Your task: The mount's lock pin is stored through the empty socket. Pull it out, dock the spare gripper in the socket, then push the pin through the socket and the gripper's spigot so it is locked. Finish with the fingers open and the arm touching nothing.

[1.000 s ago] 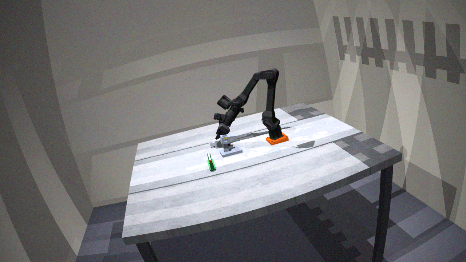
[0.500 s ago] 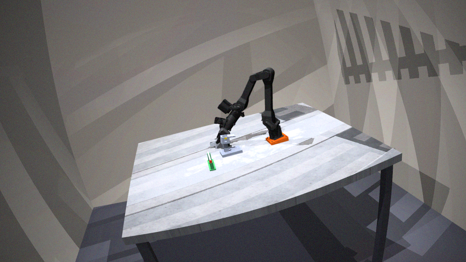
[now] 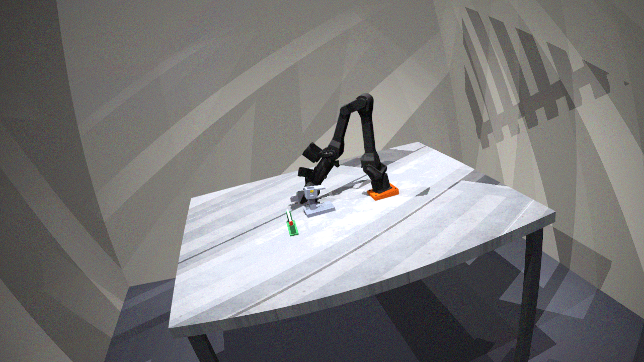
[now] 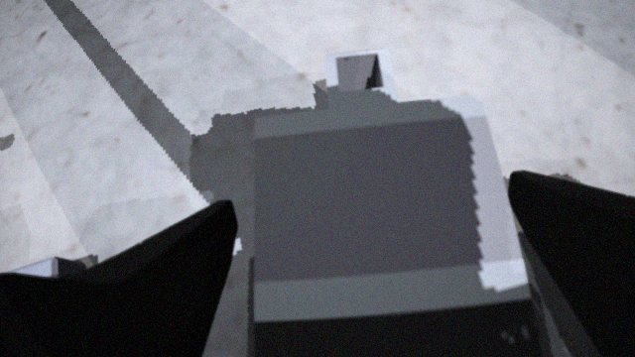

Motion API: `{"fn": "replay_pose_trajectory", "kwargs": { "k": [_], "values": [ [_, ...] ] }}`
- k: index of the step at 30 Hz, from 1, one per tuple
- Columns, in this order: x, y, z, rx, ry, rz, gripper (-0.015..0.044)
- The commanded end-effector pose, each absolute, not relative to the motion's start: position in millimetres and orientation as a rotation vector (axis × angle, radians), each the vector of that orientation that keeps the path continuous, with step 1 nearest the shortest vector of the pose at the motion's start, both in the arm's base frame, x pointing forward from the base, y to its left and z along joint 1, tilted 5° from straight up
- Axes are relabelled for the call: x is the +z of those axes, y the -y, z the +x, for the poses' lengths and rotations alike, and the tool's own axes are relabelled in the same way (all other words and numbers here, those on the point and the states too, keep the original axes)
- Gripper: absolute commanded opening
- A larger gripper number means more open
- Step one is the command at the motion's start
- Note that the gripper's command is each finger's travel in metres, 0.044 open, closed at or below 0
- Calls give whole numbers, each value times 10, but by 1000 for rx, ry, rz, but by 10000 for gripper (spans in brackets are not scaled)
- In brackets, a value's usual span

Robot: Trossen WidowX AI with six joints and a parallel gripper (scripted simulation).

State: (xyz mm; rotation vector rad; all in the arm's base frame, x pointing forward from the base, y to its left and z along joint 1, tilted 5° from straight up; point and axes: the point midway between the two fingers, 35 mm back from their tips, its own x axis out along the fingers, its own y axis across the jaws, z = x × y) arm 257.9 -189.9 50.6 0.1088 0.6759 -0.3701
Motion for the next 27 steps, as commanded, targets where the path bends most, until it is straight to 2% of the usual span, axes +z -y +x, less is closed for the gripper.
{"fn": "replay_pose_trajectory", "kwargs": {
  "k": [1,2,8,15,24,27],
  "values": [
    [460,1892,2567,-374,-680,113,440],
    [460,1892,2567,-374,-680,113,440],
    [460,1892,2567,-374,-680,113,282],
    [460,1890,2568,-374,-680,113,236],
    [671,1925,2598,-374,-679,113,0],
    [797,1936,2605,-374,-679,112,0]
  ]
}}
